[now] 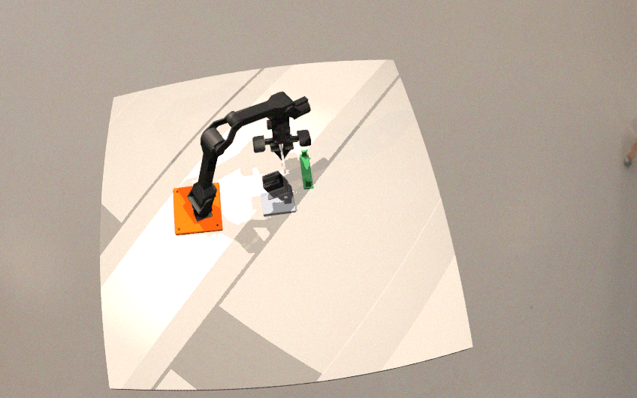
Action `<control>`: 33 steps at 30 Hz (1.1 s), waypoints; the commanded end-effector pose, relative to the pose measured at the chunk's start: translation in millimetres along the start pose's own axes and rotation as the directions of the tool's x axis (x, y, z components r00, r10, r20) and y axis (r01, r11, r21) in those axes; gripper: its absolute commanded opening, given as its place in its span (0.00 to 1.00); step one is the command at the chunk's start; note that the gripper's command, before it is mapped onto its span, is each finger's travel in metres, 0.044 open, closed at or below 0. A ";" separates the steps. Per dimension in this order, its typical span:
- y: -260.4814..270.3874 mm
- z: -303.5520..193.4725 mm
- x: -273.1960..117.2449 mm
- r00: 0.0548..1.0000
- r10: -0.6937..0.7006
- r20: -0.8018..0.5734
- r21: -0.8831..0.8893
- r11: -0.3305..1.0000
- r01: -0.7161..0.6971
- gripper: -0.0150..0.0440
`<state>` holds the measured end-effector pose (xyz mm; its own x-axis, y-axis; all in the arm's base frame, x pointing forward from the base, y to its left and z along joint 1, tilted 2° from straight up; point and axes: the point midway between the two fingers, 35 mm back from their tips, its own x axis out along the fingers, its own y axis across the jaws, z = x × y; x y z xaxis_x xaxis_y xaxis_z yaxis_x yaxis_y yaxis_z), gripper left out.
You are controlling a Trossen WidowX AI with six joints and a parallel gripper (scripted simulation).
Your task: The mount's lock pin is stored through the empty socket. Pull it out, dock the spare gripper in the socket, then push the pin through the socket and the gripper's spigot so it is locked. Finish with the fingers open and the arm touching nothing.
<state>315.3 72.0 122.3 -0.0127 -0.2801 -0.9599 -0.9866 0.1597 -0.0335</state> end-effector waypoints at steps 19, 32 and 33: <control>8.8 13.7 53.6 1.000 -0.004 0.004 0.005 1.000 0.004 0.25; 8.2 5.6 51.5 1.000 -0.006 0.005 0.006 1.000 0.006 0.25; 8.3 4.6 52.4 1.000 -0.007 0.005 0.006 1.000 0.007 0.25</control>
<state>308.9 65.7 72.3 -0.0041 -0.2745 -0.9616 -0.9847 0.1689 -0.0440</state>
